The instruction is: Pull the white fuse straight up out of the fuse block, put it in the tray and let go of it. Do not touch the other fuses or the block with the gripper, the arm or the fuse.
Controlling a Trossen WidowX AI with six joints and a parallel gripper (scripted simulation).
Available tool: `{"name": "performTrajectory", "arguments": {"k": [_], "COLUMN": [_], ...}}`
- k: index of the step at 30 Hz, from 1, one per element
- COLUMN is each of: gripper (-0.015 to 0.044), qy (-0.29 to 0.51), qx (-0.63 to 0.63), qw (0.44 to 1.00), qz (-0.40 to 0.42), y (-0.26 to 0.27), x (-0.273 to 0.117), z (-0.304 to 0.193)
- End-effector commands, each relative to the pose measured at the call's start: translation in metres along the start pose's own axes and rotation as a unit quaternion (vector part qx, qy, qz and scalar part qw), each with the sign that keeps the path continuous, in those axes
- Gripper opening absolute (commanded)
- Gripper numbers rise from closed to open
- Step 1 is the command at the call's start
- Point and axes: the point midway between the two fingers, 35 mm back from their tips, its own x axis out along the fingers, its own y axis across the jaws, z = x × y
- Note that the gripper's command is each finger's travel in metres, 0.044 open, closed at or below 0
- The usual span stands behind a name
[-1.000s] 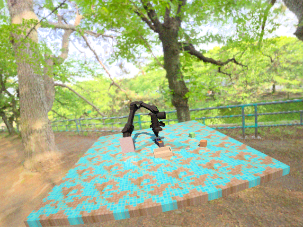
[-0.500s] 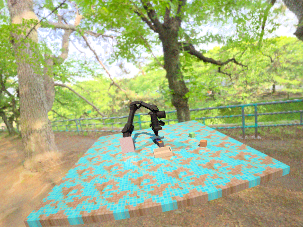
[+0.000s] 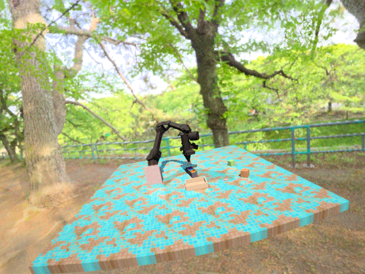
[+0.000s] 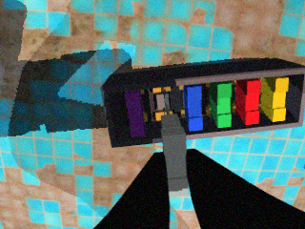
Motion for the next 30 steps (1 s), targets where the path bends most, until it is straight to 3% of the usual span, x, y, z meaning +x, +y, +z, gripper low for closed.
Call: {"name": "performTrajectory", "arguments": {"k": [1,30], "gripper": [0.0000,0.0000], "qy": [0.001,0.001], "qx": [-0.002,-0.002], "qw": [1.000,1.000], "qz": [-0.005,-0.014], "y": [-0.012,-0.160], "x": [-0.004,-0.013], "z": [0.003,-0.010]}}
